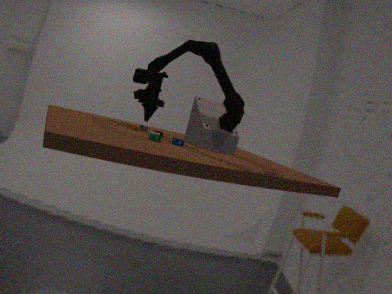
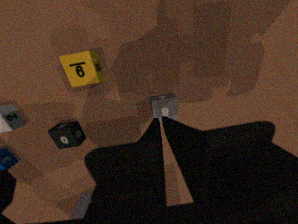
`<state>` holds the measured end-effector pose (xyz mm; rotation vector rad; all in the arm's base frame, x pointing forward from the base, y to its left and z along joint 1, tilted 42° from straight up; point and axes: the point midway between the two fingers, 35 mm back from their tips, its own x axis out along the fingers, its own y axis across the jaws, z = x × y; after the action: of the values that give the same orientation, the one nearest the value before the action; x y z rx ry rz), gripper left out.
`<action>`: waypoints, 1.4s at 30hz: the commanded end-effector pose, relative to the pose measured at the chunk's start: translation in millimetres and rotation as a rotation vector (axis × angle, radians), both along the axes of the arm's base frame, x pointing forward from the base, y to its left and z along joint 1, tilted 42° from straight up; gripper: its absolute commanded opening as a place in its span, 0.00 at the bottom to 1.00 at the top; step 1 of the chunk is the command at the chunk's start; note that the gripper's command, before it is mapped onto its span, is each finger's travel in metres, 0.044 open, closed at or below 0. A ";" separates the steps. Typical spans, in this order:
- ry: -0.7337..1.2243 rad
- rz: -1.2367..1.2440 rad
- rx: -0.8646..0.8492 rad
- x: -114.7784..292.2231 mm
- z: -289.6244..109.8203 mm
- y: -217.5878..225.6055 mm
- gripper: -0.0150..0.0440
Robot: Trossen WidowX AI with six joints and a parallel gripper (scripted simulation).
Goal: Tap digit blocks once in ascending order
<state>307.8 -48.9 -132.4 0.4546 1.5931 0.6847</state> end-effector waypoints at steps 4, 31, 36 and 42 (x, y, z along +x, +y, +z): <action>-0.016 -0.021 -0.005 3.4 -1.3 -1.6 0.29; -0.016 -0.021 -0.005 3.6 0.5 -3.1 0.29; -0.016 -0.021 -0.005 4.3 2.8 -5.3 0.29; -0.015 -0.021 -0.008 13.0 61.4 -56.1 0.29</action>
<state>313.6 -81.2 -97.3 0.4802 1.6004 0.6765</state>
